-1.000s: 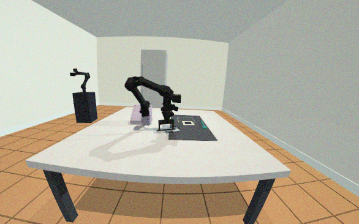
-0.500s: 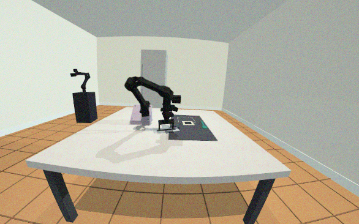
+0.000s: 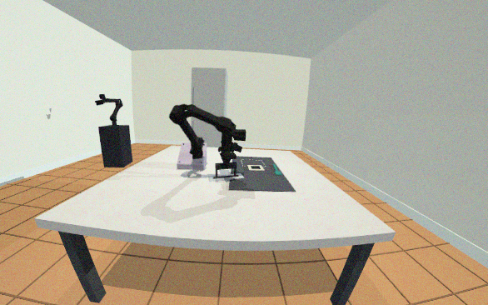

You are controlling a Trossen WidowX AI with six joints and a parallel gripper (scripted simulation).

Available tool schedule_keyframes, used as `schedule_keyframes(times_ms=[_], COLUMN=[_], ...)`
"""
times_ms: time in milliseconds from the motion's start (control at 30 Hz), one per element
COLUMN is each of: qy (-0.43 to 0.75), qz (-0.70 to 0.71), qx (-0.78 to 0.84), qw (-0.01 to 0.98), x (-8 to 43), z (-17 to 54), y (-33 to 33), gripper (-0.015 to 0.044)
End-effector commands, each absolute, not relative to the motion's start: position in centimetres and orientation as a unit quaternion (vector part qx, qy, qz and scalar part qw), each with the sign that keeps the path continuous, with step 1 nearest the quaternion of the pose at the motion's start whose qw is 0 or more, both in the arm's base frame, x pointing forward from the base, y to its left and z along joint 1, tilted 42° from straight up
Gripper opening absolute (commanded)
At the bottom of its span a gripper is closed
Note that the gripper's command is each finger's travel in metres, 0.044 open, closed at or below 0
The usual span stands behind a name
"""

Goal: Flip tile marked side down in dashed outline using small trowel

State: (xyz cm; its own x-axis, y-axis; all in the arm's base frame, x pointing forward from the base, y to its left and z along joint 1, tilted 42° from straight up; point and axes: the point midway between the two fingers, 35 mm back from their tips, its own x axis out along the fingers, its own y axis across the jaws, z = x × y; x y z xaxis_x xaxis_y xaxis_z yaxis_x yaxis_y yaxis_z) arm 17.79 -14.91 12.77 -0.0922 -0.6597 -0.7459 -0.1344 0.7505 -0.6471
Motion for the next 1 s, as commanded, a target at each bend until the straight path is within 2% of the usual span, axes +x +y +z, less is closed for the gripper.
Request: schedule_keyframes(times_ms=[0, 967], qy=[0.703, 0.542], qz=[-0.23, -0.503], qx=[-0.268, 0.015], qw=[0.617, 0.673], x=[17.74, 17.74], z=[12.73, 12.73], y=[-14.96, -14.96], gripper=[0.013, 0.013])
